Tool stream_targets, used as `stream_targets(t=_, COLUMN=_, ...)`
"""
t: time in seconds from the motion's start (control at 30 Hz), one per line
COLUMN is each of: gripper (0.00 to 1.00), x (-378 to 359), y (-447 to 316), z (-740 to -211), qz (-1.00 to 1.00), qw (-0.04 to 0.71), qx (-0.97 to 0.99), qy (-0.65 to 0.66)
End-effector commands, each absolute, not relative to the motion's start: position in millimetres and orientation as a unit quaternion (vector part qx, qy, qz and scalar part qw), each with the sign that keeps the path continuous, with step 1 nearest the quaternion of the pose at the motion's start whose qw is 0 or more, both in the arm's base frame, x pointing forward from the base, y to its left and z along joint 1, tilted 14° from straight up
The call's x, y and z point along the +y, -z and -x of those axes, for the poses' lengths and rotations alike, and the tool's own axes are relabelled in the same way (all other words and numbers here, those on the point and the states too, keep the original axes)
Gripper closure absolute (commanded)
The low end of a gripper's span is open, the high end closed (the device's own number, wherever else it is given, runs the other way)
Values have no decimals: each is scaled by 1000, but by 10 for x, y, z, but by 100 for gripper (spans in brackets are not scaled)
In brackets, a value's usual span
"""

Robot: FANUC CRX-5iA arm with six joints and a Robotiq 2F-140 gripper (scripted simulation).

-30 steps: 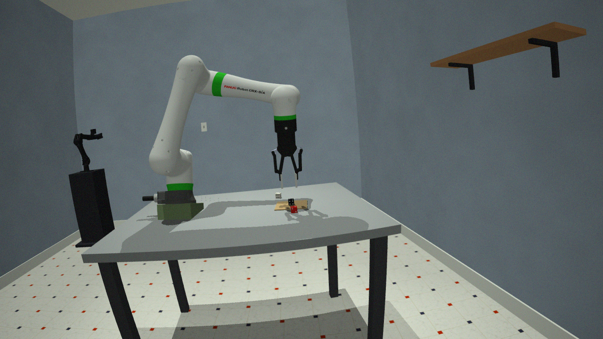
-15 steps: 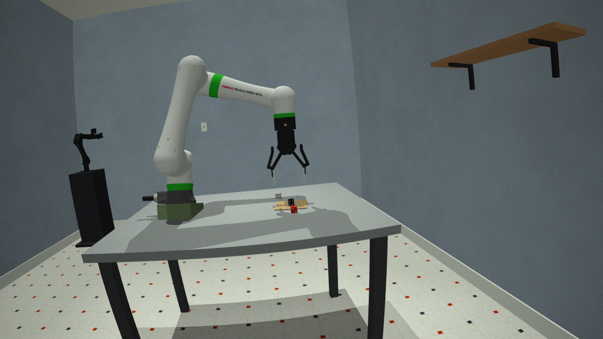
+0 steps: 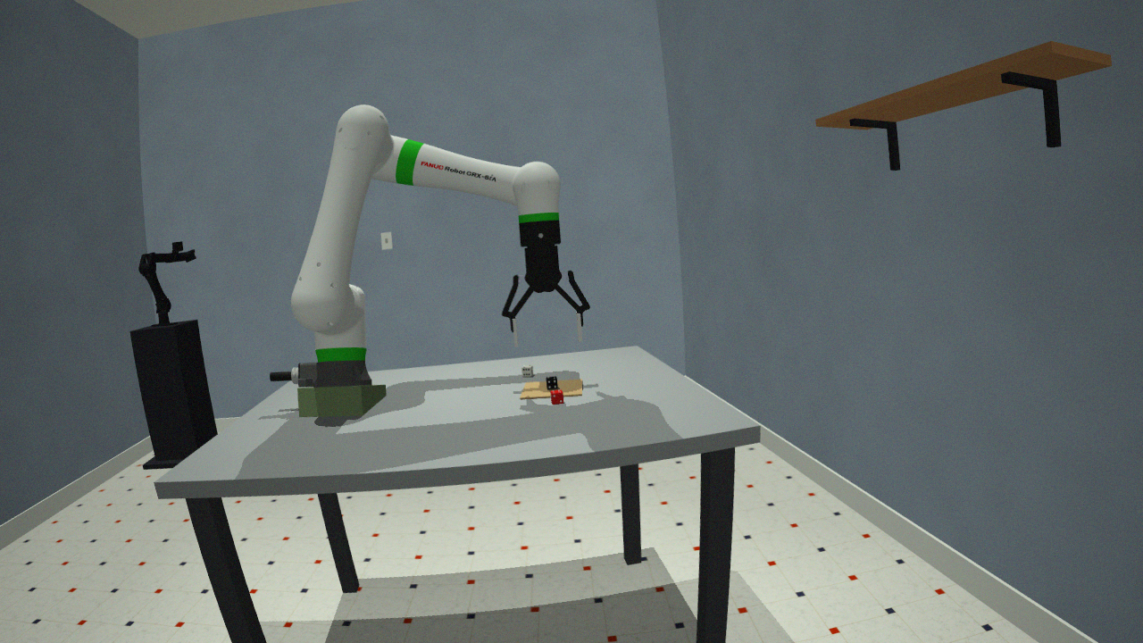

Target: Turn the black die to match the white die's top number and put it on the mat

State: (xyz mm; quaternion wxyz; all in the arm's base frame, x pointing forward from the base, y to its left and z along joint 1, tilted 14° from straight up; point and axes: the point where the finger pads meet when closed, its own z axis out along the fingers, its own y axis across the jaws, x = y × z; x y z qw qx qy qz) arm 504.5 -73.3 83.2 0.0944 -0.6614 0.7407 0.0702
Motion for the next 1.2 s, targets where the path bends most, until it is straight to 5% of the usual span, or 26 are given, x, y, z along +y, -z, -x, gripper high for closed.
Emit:
stream_targets(t=0.0, gripper=0, x=-739, y=-853, z=-5046, qz=661, qw=95, qx=741, qy=-70)
stream_targets(t=1.17, gripper=0, x=-916, y=-1605, z=-5009, qz=661, qw=95, qx=741, qy=-70)
